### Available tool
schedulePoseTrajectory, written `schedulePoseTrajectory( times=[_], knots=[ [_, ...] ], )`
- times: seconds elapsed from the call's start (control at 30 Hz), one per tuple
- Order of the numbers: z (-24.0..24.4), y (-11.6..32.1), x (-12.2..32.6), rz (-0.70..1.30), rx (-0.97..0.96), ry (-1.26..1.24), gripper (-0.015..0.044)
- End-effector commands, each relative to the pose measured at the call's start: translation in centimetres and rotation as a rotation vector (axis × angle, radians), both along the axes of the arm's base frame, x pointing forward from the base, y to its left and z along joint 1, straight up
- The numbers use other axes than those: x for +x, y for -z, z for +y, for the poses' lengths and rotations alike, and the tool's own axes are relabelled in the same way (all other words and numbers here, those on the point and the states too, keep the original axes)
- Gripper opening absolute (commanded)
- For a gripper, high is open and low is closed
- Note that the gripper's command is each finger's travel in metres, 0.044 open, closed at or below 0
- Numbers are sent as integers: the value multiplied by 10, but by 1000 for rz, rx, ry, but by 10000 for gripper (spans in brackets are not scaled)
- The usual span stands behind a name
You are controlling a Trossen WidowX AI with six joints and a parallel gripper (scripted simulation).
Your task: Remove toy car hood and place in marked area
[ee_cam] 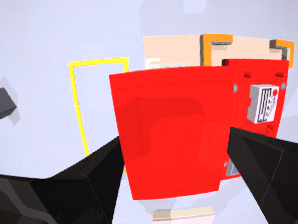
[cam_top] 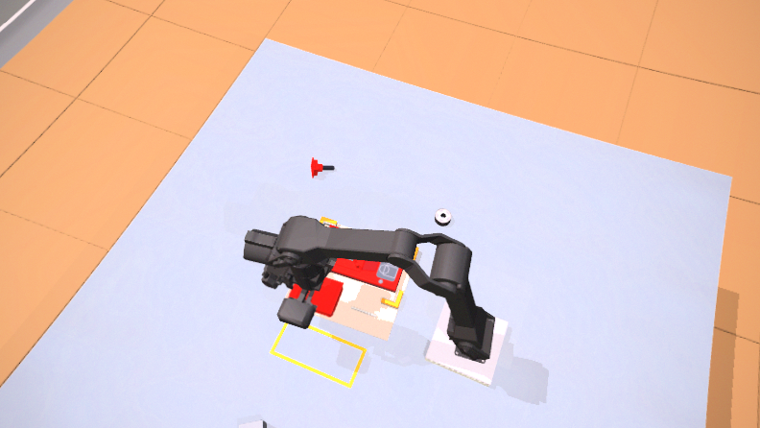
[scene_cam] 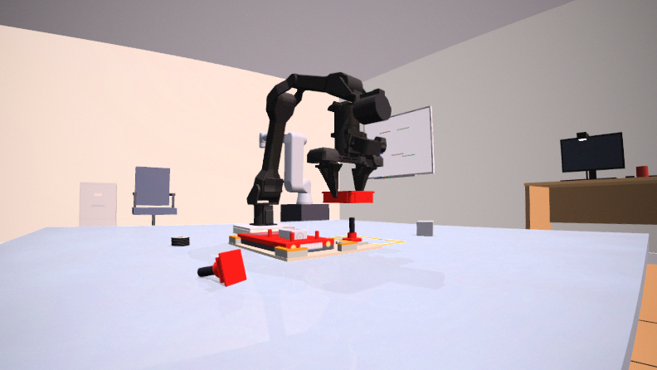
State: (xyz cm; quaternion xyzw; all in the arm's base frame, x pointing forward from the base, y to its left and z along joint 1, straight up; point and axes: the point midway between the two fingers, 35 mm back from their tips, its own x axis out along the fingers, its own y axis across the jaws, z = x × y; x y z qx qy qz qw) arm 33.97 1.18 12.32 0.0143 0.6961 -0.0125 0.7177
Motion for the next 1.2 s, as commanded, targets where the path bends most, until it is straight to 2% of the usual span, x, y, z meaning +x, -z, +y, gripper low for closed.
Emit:
schedulePoseTrajectory(
  times=[0.0,0.63,1.17],
  knots=[
    [13,-2,-3,-3,-3,3,0],
    [87,-4,-25,-4,4,3,0],
    [90,4,-25,-4,4,3,0]
  ],
)
